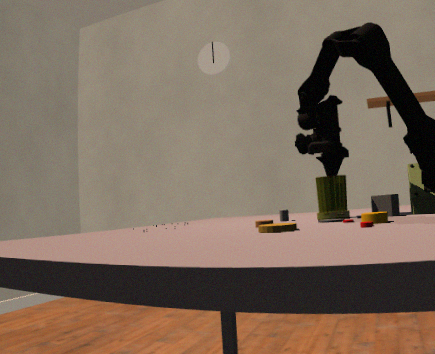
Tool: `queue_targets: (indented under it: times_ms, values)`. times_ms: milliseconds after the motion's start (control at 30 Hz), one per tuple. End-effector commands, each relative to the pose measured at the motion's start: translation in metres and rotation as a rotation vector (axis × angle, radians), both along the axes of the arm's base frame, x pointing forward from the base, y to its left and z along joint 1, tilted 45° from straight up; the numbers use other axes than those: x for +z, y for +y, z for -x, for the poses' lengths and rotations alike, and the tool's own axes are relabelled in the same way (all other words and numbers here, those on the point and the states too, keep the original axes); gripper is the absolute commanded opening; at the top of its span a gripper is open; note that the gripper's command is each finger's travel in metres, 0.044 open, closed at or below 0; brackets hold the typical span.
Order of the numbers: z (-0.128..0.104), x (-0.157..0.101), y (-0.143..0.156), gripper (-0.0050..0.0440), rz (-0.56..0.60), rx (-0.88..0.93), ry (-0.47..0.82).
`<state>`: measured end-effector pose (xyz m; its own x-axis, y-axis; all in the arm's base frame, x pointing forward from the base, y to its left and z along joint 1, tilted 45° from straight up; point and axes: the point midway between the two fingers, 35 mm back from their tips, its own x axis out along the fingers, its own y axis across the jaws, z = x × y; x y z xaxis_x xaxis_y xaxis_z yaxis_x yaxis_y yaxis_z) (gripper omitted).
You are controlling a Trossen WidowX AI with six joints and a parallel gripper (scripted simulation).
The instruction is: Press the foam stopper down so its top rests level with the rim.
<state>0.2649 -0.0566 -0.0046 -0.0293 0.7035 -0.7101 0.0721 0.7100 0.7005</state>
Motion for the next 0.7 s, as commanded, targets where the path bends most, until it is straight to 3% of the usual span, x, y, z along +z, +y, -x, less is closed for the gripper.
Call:
queue_targets:
  times_ms: [0, 667]
  values:
    - [0.0048, -0.0049, 0.0088, 0.0, -0.006, 0.021, 0.022]
    - [0.0022, -0.0034, 0.0061, 0.0, -0.004, 0.018, 0.017]
